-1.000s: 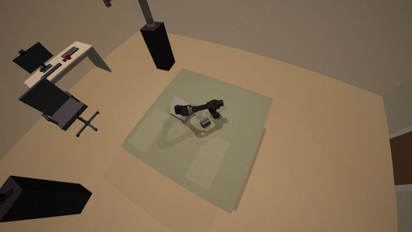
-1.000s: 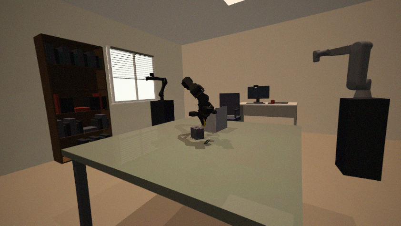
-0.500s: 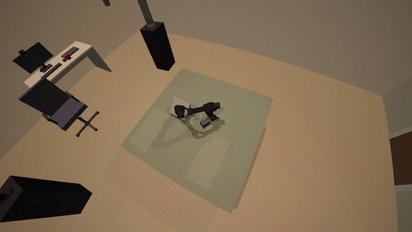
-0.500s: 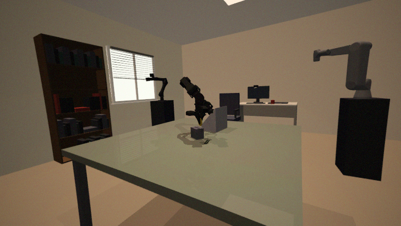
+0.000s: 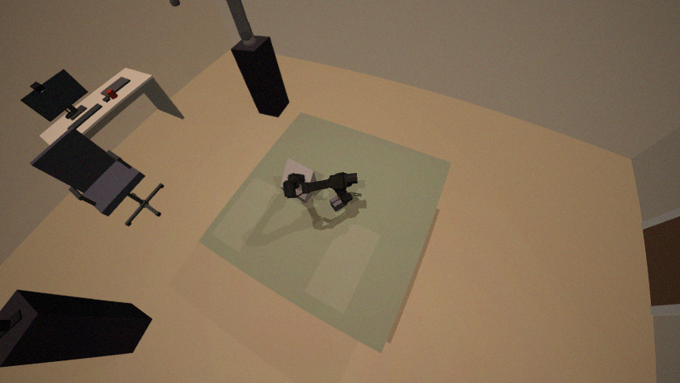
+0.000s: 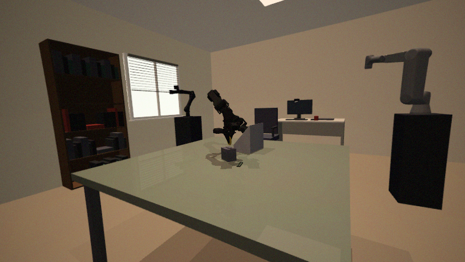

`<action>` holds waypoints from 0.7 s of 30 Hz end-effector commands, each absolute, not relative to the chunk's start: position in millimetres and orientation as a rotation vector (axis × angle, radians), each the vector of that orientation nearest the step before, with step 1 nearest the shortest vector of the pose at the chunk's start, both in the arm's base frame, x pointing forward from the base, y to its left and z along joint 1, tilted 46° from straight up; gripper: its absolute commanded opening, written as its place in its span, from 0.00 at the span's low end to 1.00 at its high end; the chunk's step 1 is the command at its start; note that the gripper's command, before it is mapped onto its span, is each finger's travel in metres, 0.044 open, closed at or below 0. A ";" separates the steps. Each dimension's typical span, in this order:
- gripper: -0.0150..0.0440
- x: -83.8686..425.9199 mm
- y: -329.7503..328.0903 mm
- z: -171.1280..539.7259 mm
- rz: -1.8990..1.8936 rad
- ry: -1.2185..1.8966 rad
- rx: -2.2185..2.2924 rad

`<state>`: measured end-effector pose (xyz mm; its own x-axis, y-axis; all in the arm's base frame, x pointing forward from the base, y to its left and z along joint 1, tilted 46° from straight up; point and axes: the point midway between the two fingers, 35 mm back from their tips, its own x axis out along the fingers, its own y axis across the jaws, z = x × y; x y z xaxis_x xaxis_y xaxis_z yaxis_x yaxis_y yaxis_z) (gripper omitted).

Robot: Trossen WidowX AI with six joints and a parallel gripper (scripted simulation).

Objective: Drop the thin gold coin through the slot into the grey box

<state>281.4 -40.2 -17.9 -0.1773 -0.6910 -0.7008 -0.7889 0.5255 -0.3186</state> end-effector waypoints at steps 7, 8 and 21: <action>0.26 268.7 -49.2 -8.7 0.144 1.918 -1.218; 0.25 269.5 -48.6 -9.2 0.144 1.918 -1.216; 0.25 270.0 -48.3 -9.3 0.145 1.919 -1.212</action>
<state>270.6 -47.8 -10.2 -0.1792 -0.6920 -0.6993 -0.7897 0.5250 -0.3172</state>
